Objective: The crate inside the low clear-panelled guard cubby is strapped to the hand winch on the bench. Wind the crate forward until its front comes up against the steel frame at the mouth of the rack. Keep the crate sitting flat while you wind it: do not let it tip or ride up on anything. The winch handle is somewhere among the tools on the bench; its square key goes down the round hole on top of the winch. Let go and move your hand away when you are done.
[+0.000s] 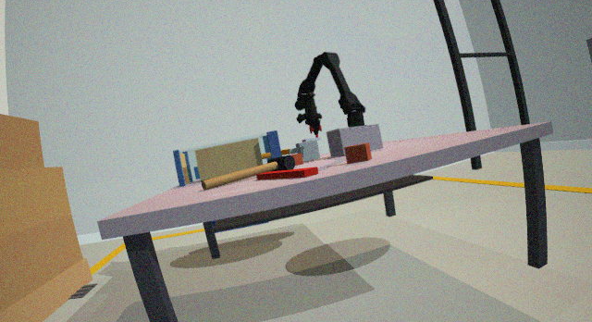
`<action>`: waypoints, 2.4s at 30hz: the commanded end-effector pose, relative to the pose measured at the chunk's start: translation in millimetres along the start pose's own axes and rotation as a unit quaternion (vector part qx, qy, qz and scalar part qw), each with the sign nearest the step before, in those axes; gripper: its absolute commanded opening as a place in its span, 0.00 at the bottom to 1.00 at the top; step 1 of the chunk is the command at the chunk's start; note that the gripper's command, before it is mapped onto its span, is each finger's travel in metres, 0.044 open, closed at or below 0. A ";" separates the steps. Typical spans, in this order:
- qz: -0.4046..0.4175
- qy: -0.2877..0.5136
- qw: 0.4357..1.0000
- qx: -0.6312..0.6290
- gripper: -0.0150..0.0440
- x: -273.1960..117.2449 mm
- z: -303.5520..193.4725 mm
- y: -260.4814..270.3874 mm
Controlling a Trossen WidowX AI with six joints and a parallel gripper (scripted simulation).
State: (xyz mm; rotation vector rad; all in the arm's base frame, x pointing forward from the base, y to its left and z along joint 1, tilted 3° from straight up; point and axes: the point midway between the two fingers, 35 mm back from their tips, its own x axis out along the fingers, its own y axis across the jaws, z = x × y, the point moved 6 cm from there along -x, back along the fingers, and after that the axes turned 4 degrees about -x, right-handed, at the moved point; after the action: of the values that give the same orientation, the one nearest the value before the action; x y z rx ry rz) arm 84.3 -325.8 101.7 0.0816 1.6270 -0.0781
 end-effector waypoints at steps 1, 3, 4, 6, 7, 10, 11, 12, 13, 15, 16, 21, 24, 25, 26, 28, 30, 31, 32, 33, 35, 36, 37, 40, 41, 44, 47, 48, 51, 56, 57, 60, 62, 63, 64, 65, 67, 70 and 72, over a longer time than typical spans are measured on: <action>-0.010 -0.008 1.000 0.001 0.25 0.0 8.5 -8.6; -0.010 -0.008 1.000 0.001 0.25 -0.1 10.4 -10.2; -0.010 -0.008 1.000 0.001 0.25 -0.2 11.6 -11.2; -0.010 -0.008 1.000 0.001 0.25 -0.3 13.5 -12.7; -0.010 -0.008 1.000 0.001 0.25 -0.3 14.3 -13.3; -0.011 -0.009 1.000 0.001 0.25 -0.5 17.6 -15.7; -0.011 -0.009 1.000 0.001 0.25 -0.5 18.4 -16.2; -0.011 -0.009 1.000 0.001 0.25 -0.6 19.6 -17.0; -0.011 -0.009 1.000 0.001 0.25 -0.6 20.4 -17.6; -0.011 -0.009 1.000 0.001 0.25 -0.7 22.6 -18.9; -0.011 -0.009 1.000 0.001 0.25 -0.8 23.9 -19.7; -0.011 -0.009 1.000 0.001 0.25 -1.1 29.1 -22.5; -0.011 -0.009 1.000 0.001 0.25 -1.2 32.8 -24.2; -0.011 -0.009 1.000 0.001 0.25 -1.3 33.7 -24.6; -0.011 -0.009 1.000 0.001 0.25 -1.3 35.1 -25.2; -0.011 -0.009 1.000 0.001 0.25 -1.4 37.4 -26.2; -0.011 -0.009 1.000 0.001 0.25 -1.5 39.7 -27.0; -0.011 -0.009 1.000 0.001 0.25 -1.6 40.6 -27.4; -0.011 -0.010 1.000 0.001 0.25 -1.6 42.1 -27.9; -0.011 -0.010 1.000 0.001 0.25 -1.7 43.0 -28.2; -0.011 -0.010 1.000 0.001 0.25 -1.7 45.4 -28.9; -0.011 -0.010 1.000 0.001 0.25 -1.8 46.8 -29.3; -0.011 -0.010 1.000 0.001 0.25 -1.8 47.8 -29.6; -0.011 -0.010 1.000 0.001 0.25 -2.0 51.7 -30.6; -0.011 -0.010 1.000 0.001 0.25 -2.0 52.6 -30.8; -0.011 -0.010 1.000 0.001 0.25 -2.2 56.6 -31.6; -0.011 -0.010 1.000 0.001 0.25 -2.3 60.0 -32.1; -0.011 -0.010 1.000 0.001 0.25 -2.4 61.5 -32.3; -0.011 -0.010 1.000 0.001 0.25 -2.5 65.0 -32.7; -0.011 -0.011 1.000 0.001 0.25 -2.7 71.5 -33.1; -0.011 -0.011 1.000 0.001 0.25 -2.7 72.5 -33.1; -0.011 -0.011 1.000 0.001 0.25 -2.9 76.5 -33.1; -0.011 -0.011 1.000 0.001 0.25 -2.9 79.0 -33.0; -0.011 -0.011 1.000 0.001 0.25 -3.0 80.0 -32.9; -0.011 -0.011 1.000 0.001 0.25 -3.0 81.5 -32.8; -0.011 -0.011 1.000 0.001 0.25 -3.0 82.5 -32.8; -0.011 -0.011 1.000 0.001 0.25 -3.1 85.0 -32.5; -0.011 -0.011 1.000 0.001 0.25 -3.2 89.0 -32.0; -0.011 -0.012 1.000 0.001 0.25 -3.3 91.4 -31.6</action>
State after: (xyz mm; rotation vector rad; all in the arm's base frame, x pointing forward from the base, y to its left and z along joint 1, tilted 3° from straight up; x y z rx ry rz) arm 149.8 -367.1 100.4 0.0930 1.6418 -0.1131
